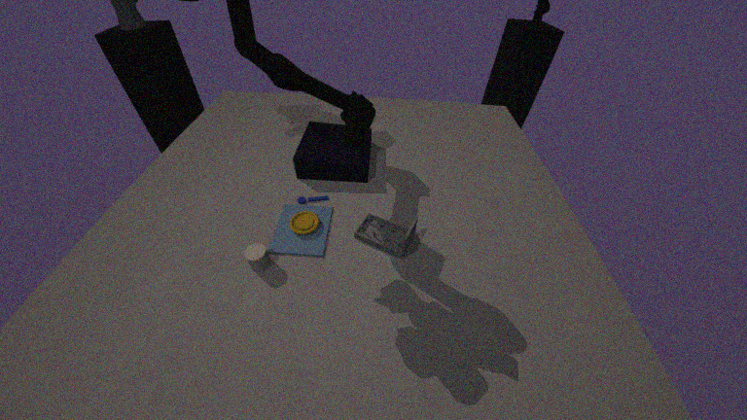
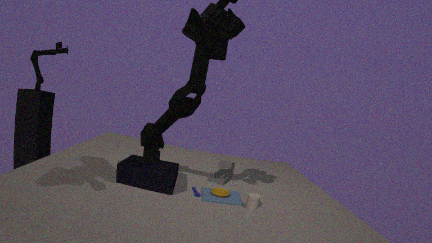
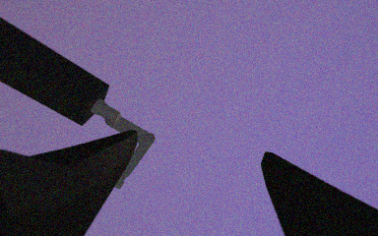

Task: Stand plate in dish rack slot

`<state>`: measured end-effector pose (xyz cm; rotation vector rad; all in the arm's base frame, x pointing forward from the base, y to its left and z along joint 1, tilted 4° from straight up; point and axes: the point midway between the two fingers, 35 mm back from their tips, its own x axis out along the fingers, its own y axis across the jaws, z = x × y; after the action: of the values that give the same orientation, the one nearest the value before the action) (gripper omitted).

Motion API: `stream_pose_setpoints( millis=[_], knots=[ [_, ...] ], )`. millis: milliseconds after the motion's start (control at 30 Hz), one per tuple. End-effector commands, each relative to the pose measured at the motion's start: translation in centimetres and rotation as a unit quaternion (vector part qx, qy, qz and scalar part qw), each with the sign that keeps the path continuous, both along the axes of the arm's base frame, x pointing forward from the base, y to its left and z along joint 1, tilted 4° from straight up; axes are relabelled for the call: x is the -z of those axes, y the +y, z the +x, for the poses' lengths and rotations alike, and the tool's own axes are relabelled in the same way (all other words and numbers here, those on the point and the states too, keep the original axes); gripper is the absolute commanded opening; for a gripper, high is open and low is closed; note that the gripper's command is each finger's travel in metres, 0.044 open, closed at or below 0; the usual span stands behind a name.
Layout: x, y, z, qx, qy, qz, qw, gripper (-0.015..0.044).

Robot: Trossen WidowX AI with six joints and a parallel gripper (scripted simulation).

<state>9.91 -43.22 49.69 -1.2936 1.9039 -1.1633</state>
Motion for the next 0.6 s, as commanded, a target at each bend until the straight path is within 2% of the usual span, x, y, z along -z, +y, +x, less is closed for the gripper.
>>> stream_pose_setpoints(
  millis=[0,300,400,567],
  knots=[
    [-0.1,0.0,0.0,0.0,-0.001,-0.001,1.0,0.04],
    [-5.5,3.5,-4.4,0.01,-0.036,-0.093,0.995,0.04],
    [-6.2,3.5,-4.7,-0.007,-0.037,-0.11,0.993,0.04],
    [-9.1,5.6,-7.8,0.009,-0.034,-0.166,0.986,0.04]
  ],
)
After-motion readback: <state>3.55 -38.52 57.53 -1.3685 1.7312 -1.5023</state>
